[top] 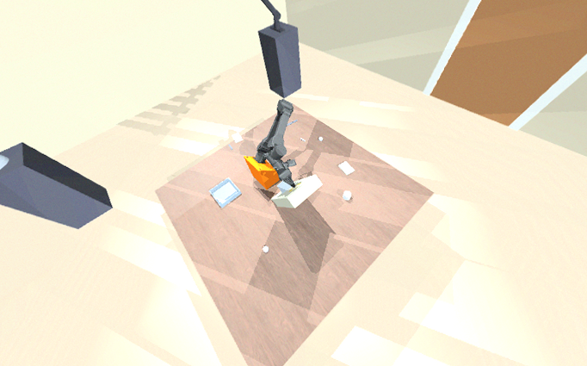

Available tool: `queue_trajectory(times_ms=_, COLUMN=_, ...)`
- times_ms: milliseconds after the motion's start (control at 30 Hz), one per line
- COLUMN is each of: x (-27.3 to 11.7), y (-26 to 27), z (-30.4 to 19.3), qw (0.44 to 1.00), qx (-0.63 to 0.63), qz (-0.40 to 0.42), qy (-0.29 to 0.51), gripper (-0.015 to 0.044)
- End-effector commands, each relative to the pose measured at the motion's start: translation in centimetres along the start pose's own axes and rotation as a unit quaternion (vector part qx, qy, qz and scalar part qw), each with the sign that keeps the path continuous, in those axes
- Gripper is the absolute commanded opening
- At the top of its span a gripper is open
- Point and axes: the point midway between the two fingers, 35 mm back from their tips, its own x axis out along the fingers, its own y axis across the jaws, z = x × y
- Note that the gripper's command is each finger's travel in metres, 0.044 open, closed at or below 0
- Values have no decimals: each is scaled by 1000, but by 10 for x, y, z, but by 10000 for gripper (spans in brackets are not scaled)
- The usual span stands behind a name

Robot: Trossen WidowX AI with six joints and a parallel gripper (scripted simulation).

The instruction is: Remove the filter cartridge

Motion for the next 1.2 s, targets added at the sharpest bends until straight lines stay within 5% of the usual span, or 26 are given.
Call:
queue_trajectory(times_ms=0, x=0, y=0, z=-1, qw=1000, qx=2, qz=0, qy=1, gripper=101)
queue_trajectory(times_ms=1167, x=10, y=0, z=-1, qw=1000, qx=2, qz=-1, qy=1, gripper=101)
